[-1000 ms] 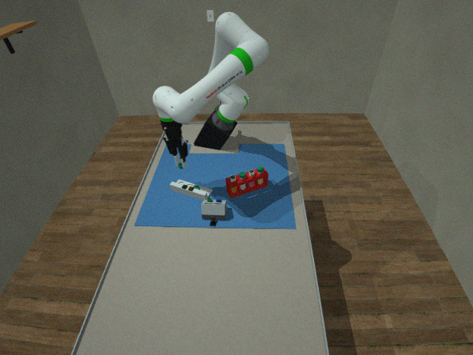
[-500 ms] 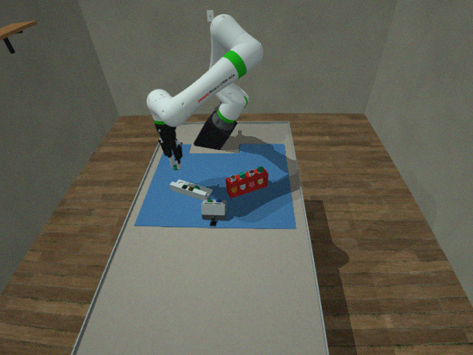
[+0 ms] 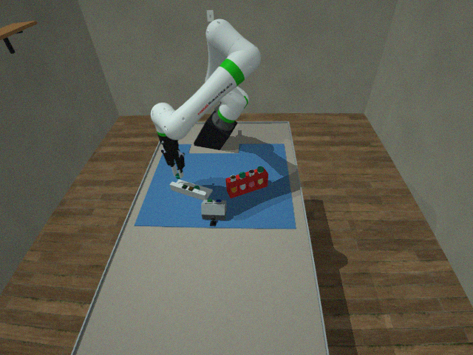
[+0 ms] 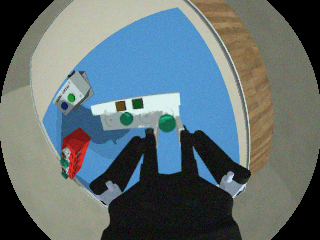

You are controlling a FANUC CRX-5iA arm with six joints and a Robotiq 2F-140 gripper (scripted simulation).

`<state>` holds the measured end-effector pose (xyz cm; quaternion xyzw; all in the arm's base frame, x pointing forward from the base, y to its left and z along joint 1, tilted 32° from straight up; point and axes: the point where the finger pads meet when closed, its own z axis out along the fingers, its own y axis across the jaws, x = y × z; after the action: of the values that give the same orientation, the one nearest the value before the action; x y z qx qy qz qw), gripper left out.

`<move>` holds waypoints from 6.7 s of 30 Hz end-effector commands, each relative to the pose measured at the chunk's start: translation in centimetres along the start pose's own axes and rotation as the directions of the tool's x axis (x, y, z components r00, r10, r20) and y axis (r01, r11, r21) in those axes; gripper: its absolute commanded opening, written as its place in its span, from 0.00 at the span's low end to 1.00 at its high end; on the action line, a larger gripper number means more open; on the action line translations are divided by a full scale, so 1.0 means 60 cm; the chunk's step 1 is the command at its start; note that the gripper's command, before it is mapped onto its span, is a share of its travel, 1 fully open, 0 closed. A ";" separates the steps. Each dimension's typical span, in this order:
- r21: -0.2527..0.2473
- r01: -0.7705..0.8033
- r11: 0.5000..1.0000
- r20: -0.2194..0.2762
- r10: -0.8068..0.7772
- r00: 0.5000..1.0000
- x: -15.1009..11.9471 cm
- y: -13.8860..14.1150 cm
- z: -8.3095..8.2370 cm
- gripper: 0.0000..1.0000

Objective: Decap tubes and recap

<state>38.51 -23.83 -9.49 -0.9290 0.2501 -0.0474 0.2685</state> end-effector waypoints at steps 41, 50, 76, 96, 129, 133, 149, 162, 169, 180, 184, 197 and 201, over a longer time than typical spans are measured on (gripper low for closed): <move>0.000 0.000 1.000 -0.001 0.000 1.000 0.001 0.000 0.097 0.00; 0.000 0.000 1.000 -0.001 0.000 1.000 0.001 0.000 0.097 0.29; 0.000 0.000 1.000 -0.001 0.000 1.000 0.001 0.000 -0.020 0.29; 0.000 -0.083 0.997 -0.001 0.083 0.997 0.005 -0.013 -0.131 0.00; 0.001 -0.943 0.332 0.000 0.943 0.332 0.060 -0.224 -0.090 0.00; 0.001 -0.943 0.332 0.000 0.943 0.332 0.070 -0.264 -0.082 0.00; 0.001 -0.943 0.332 0.000 0.943 0.332 0.112 -0.422 -0.052 0.00; 0.001 -0.943 0.332 0.000 0.943 0.332 0.124 -0.471 -0.043 0.00; 0.001 -0.943 0.332 0.000 0.943 0.332 0.124 -0.471 -0.013 0.00; 0.001 -0.943 0.332 0.000 0.943 0.332 0.124 -0.471 -0.013 0.00; 0.001 -0.943 0.332 0.000 0.943 0.332 0.124 -0.471 -0.009 0.00; 0.001 -0.943 0.332 0.000 0.943 0.332 0.124 -0.471 0.004 0.00; 0.001 -0.943 0.332 0.000 0.943 0.332 0.124 -0.471 0.008 0.00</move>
<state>57.47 -6.69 4.63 -0.6136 0.7411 0.1163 0.2465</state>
